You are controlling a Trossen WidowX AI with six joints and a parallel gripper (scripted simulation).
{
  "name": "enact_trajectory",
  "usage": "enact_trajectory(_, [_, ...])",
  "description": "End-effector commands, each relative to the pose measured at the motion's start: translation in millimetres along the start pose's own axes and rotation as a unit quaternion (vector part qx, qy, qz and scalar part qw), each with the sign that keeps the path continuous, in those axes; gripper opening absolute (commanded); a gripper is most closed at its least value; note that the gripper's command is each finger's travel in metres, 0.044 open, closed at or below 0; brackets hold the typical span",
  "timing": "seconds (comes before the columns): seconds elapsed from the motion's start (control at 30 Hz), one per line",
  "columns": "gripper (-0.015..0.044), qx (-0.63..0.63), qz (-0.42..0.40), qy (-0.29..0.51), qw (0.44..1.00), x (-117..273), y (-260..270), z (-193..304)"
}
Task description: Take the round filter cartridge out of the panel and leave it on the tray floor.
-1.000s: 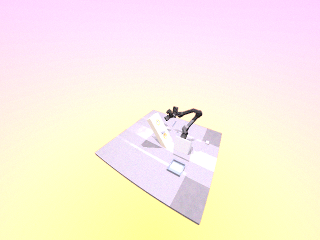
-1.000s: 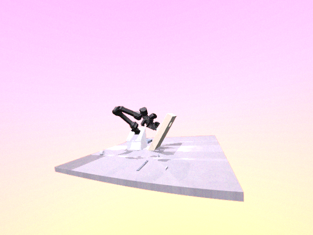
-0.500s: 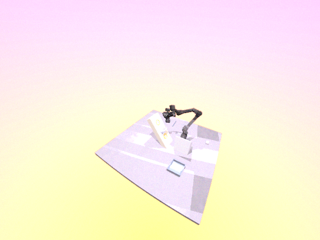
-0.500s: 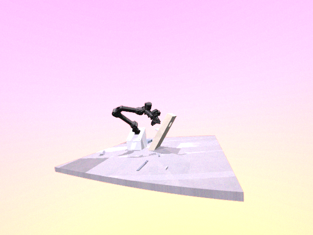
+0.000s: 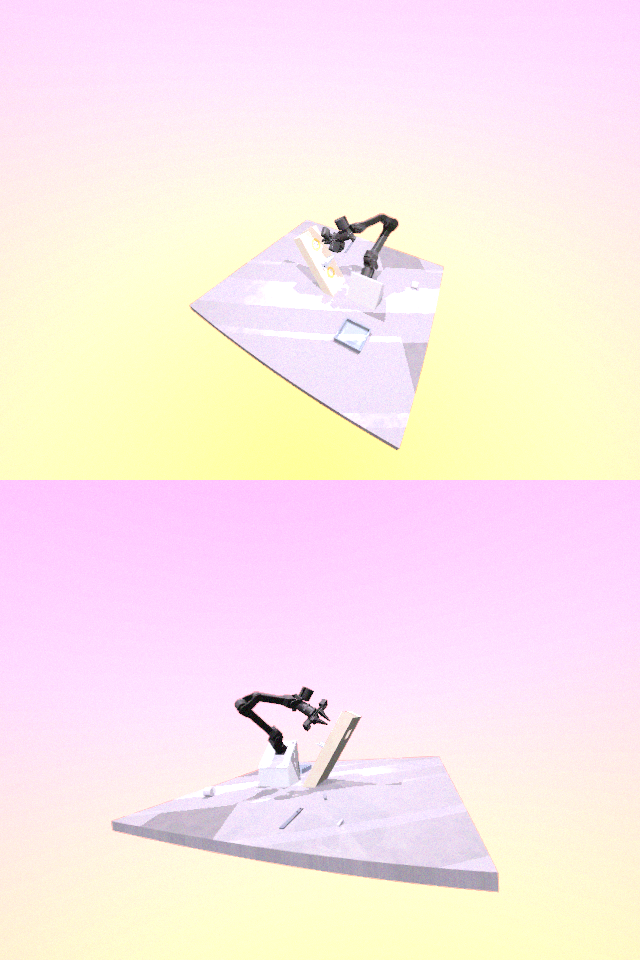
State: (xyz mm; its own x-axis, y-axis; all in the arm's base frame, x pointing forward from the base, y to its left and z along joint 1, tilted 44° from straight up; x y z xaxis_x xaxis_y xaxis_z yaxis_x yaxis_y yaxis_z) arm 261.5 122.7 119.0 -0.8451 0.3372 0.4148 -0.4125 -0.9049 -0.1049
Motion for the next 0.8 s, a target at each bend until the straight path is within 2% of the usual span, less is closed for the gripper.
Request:
enact_trajectory(0.0, [0.01,0.045,0.001,0.002,0.999,4,0,-7])
enact_trajectory(0.3, [0.01,0.045,0.001,0.002,0.999,3,0,-7])
enact_trajectory(0.77, [0.01,0.044,0.0,-0.002,0.999,-19,-2,-9])
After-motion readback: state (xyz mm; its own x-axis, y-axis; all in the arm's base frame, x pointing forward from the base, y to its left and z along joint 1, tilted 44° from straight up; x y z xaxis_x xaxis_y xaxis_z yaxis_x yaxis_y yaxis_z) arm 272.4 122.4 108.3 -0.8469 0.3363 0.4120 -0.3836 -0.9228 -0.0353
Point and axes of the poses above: the point midway between the two fingers, 35 mm back from their tips, its own x axis back along the fingers, its own y axis across the jaws, z = x × y, the point moved 1 cm from there along x, back along the fingers, and after that the axes turned 4 degrees about x, right-handed, at the moved point
